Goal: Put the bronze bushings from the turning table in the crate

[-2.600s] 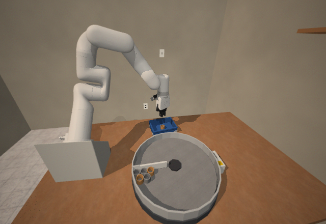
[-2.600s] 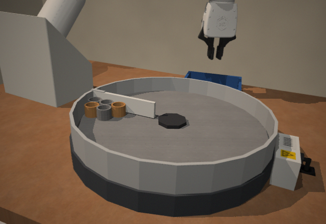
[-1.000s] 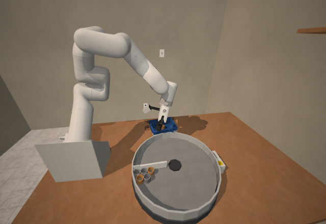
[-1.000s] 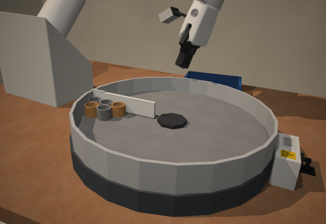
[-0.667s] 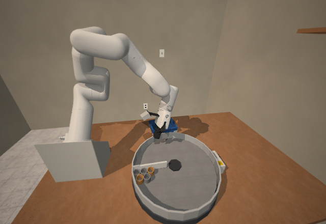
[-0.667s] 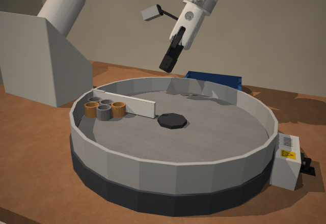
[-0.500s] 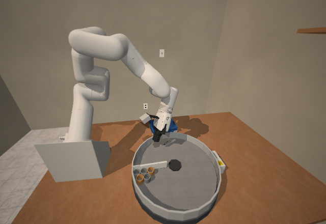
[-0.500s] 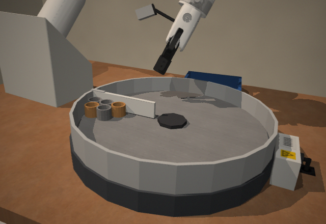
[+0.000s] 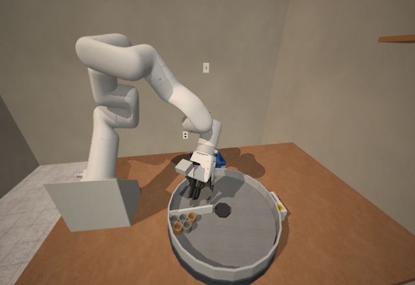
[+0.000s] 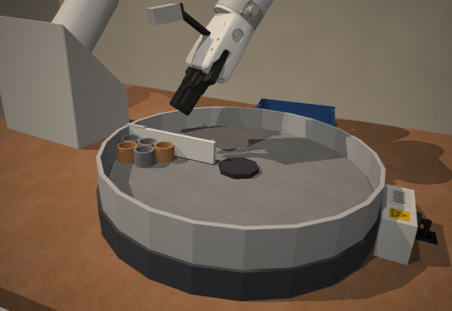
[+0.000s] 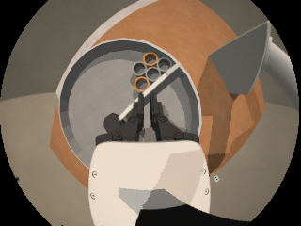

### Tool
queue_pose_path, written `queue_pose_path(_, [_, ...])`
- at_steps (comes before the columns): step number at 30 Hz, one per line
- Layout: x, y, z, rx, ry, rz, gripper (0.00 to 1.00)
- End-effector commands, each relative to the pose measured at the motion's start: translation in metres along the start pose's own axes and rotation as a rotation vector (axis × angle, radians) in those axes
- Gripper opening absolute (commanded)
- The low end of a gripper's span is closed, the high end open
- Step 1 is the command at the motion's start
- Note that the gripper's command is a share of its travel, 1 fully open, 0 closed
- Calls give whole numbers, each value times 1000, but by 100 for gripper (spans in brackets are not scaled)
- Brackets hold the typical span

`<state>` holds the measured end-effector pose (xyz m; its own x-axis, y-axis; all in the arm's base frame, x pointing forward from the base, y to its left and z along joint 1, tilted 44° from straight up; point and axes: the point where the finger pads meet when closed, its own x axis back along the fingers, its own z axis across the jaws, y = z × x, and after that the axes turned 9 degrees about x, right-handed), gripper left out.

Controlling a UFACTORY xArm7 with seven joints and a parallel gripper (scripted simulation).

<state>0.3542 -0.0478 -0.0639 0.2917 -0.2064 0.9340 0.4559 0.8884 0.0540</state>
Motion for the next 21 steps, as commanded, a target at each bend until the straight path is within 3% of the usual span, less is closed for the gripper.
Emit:
queue_pose_path(1, [-12, -16, -10, 103, -46, 16, 10])
queue_pose_path(11, [-34, -47, -22, 294, -110, 65, 10])
queue_pose_path(21, [-40, -55, -25, 344, -126, 78, 10])
